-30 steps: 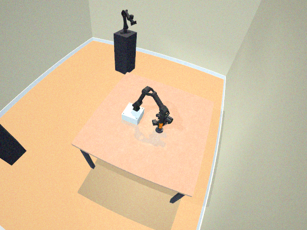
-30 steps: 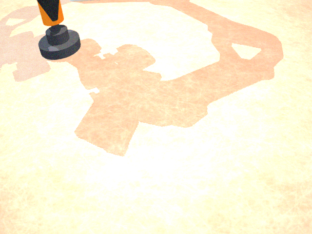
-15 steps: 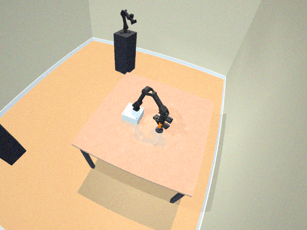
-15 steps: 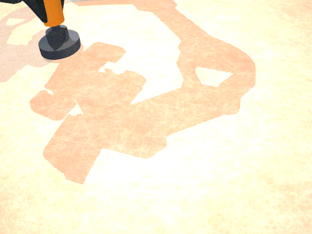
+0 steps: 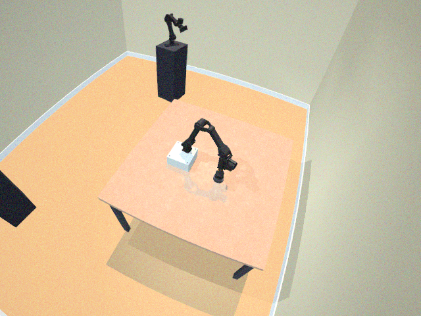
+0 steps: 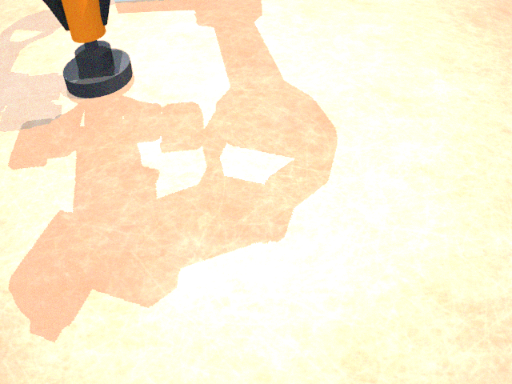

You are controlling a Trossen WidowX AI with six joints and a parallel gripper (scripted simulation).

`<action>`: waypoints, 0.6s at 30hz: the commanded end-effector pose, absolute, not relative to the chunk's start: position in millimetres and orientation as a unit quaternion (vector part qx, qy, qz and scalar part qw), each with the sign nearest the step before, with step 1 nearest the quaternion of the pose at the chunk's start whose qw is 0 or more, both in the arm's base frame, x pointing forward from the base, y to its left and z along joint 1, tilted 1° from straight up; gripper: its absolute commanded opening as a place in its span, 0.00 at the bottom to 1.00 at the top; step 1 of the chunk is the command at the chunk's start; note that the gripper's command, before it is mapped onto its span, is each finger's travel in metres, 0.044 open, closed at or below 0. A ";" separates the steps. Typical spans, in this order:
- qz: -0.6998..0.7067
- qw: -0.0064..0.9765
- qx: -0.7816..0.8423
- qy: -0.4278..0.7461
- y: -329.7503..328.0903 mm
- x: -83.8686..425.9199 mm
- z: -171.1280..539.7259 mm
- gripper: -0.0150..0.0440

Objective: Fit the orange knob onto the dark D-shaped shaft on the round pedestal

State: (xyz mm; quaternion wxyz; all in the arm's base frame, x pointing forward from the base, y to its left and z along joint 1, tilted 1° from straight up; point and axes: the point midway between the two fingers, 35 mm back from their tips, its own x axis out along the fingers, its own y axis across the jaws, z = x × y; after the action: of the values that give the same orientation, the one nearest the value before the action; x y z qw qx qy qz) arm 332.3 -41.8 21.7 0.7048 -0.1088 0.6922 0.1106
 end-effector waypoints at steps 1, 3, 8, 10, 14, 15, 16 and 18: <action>0.013 0.715 -0.014 0.699 -42.5 335.3 25.3 0.25; -0.026 0.715 0.026 0.698 -42.4 336.3 25.3 0.25; -0.040 0.714 0.041 0.697 -42.4 336.2 22.5 0.25; -0.040 0.714 0.041 0.697 -42.4 335.7 21.6 0.25; -0.040 0.714 0.041 0.697 -42.5 335.8 20.8 0.25; -0.040 0.714 0.041 0.698 -42.5 335.5 20.6 0.25; -0.040 0.714 0.041 0.698 -42.5 335.1 20.6 0.25; -0.040 0.714 0.041 0.698 -42.5 334.1 20.7 0.25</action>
State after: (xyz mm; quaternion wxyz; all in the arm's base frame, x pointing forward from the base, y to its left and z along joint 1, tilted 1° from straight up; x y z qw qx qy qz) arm 335.0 -41.5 20.9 0.7137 0.0409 0.6983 -0.0366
